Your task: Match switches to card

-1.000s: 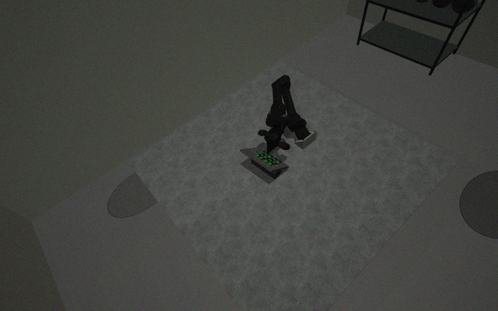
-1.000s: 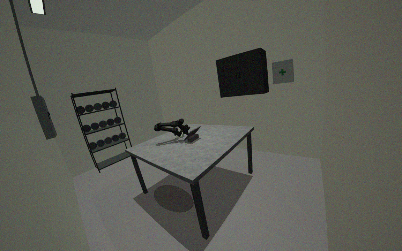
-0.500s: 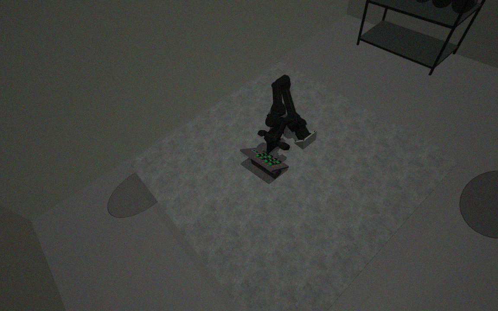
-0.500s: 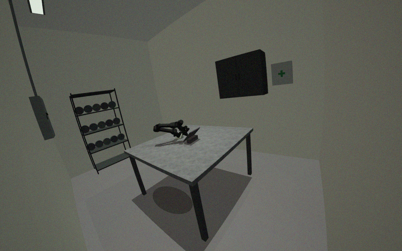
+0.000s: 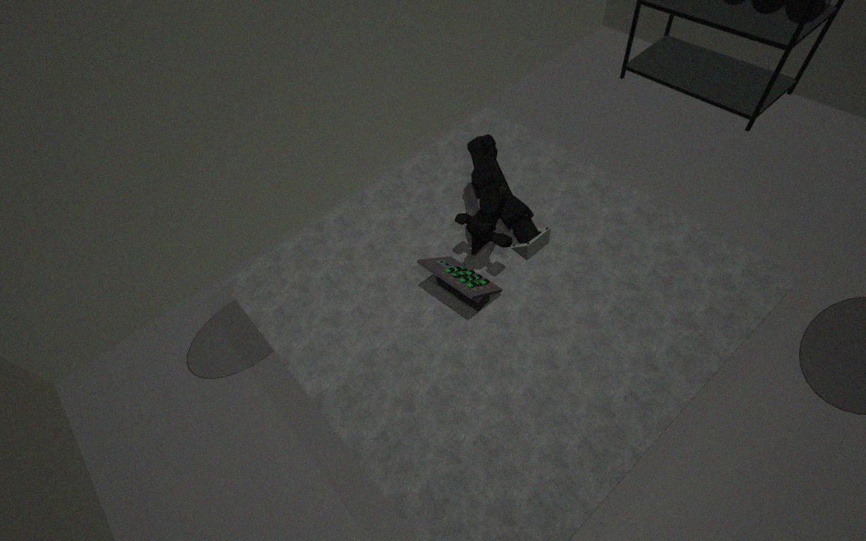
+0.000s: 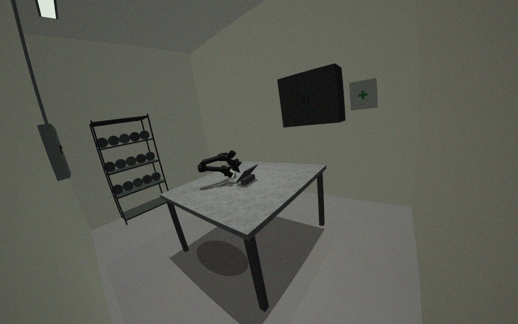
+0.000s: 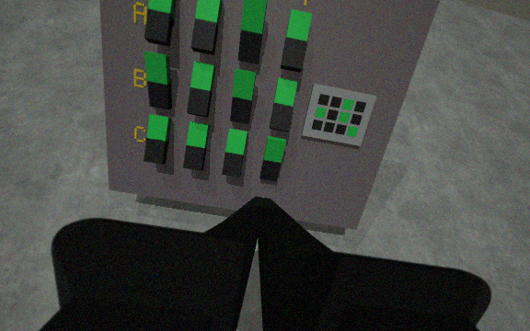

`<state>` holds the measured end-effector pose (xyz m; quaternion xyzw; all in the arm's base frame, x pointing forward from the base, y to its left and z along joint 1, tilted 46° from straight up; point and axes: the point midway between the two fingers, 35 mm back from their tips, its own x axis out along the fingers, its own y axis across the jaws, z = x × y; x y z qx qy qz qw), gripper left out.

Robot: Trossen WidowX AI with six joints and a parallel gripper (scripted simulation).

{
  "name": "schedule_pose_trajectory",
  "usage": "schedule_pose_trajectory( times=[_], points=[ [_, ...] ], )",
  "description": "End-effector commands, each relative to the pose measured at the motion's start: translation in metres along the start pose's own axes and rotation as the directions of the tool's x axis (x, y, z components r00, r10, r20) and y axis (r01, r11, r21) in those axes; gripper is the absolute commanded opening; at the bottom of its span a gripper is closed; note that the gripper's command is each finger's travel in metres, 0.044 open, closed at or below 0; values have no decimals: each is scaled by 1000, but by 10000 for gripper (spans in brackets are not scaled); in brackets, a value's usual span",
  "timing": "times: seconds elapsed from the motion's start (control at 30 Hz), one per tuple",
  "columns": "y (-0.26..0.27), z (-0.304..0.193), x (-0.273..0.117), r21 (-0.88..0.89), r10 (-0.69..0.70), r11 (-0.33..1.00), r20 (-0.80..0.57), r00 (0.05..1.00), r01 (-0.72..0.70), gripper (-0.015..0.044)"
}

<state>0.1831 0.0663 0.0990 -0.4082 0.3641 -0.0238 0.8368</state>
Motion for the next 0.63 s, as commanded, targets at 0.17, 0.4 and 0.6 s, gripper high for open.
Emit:
schedule_pose_trajectory(
  times=[0.17,0.4,0.6],
  points=[
    [3,14,-17,-2,-17,1000,5,1000,17,0],
    [39,52,-21,1,-16,1000,7,1000,16,0],
    [39,52,-21,1,-16,1000,7,1000,16,0]
  ],
)
